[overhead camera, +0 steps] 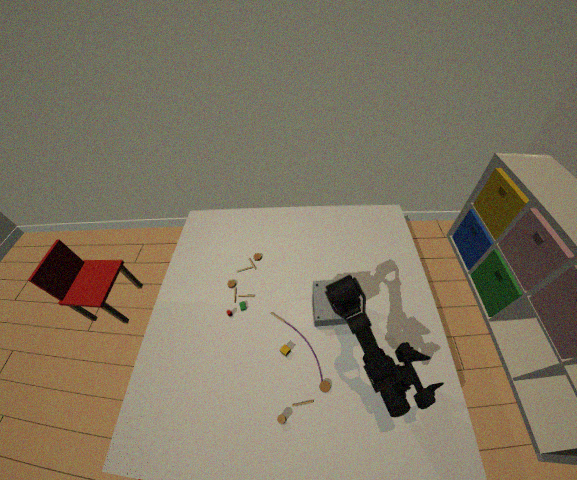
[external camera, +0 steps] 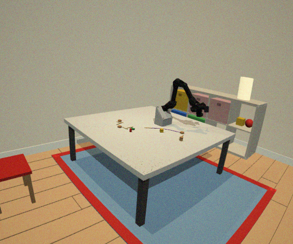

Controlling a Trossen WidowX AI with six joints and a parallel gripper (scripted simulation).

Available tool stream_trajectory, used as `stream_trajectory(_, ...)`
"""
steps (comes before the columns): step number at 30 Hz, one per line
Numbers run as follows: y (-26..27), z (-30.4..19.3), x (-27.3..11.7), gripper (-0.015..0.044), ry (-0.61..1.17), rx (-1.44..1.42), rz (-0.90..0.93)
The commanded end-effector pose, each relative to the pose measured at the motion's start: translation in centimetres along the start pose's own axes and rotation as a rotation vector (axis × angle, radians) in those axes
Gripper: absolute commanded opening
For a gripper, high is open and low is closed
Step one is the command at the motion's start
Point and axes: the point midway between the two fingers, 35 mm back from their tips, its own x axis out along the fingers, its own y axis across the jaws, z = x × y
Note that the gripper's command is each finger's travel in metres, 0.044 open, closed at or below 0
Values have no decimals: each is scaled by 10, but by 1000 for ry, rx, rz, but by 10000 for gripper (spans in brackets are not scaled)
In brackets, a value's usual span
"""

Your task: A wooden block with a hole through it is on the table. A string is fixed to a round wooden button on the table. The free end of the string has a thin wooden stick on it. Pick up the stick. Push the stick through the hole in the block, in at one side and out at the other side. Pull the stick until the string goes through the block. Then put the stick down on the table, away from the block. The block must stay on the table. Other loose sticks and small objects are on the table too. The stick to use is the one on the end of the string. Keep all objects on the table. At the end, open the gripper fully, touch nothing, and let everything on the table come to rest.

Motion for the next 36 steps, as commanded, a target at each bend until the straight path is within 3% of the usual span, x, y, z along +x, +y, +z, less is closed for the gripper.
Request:
stream_trajectory(1,0,0,0,426,0,0,0)
stream_trajectory(5,2,20,-10,440,-72,-108,13)
stream_trajectory(12,2,108,-77,440,-419,-574,-54)
stream_trajectory(17,-6,139,-114,440,-556,-744,-144)
stream_trajectory(36,-74,200,-284,440,-877,-1191,-718)
